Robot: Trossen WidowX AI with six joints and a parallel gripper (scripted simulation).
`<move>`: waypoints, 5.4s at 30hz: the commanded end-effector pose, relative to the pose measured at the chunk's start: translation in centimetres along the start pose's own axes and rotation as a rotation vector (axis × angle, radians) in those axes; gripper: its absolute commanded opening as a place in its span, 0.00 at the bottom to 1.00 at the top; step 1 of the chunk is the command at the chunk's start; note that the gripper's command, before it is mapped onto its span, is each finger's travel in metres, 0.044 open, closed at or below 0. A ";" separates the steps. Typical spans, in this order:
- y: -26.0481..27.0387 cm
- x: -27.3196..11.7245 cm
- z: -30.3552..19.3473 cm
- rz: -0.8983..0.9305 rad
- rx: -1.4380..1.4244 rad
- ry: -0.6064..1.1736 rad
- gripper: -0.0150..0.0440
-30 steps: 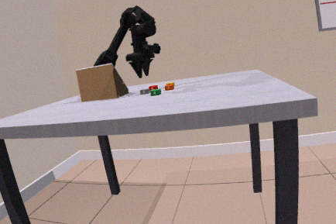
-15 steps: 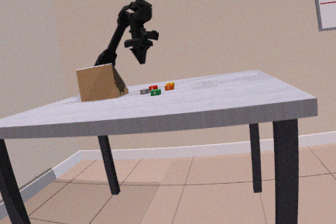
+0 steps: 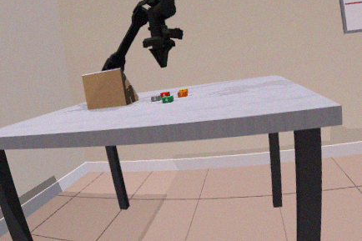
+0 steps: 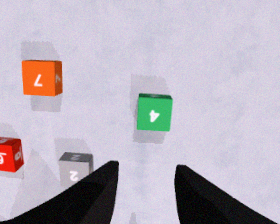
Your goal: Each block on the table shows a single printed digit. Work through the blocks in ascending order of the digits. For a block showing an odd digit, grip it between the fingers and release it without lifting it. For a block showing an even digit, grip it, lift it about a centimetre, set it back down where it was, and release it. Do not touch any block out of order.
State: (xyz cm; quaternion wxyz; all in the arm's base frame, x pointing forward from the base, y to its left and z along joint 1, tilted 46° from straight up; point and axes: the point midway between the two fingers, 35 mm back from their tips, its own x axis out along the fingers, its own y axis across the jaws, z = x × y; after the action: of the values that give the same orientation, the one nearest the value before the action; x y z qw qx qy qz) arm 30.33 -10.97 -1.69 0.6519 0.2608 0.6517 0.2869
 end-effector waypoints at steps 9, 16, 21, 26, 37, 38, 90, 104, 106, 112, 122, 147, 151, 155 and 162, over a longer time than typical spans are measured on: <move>-0.2 7.9 0.5 -0.001 -0.007 -0.003 0.93; -0.2 8.8 0.5 -0.002 -0.007 -0.002 0.93; -0.2 9.6 0.5 -0.002 -0.006 -0.002 0.93; -0.2 10.4 0.5 -0.002 -0.006 -0.002 0.93; -0.1 11.6 0.5 0.001 -0.008 -0.003 0.84; -0.1 11.6 0.5 0.001 -0.008 -0.003 0.80; -0.2 10.1 0.5 0.000 -0.007 -0.003 0.46; -0.2 10.6 0.5 0.000 -0.007 -0.003 0.46; -0.1 11.0 0.5 0.000 -0.008 -0.003 0.46; -0.1 11.6 0.5 0.001 -0.008 -0.003 0.46; -0.1 11.6 0.5 0.001 -0.008 -0.003 0.55; -0.3 0.9 0.6 -0.006 -0.006 -0.002 0.67; -0.2 -0.2 0.4 -0.005 -0.006 -0.001 0.49; -0.2 -0.2 0.4 -0.005 -0.006 -0.001 0.46; 0.2 -0.3 0.3 -0.006 -0.002 -0.001 0.46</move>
State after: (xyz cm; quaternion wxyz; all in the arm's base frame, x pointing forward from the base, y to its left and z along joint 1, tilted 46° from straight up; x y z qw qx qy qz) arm 30.72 -11.19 -1.75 0.6537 0.2610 0.6503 0.2859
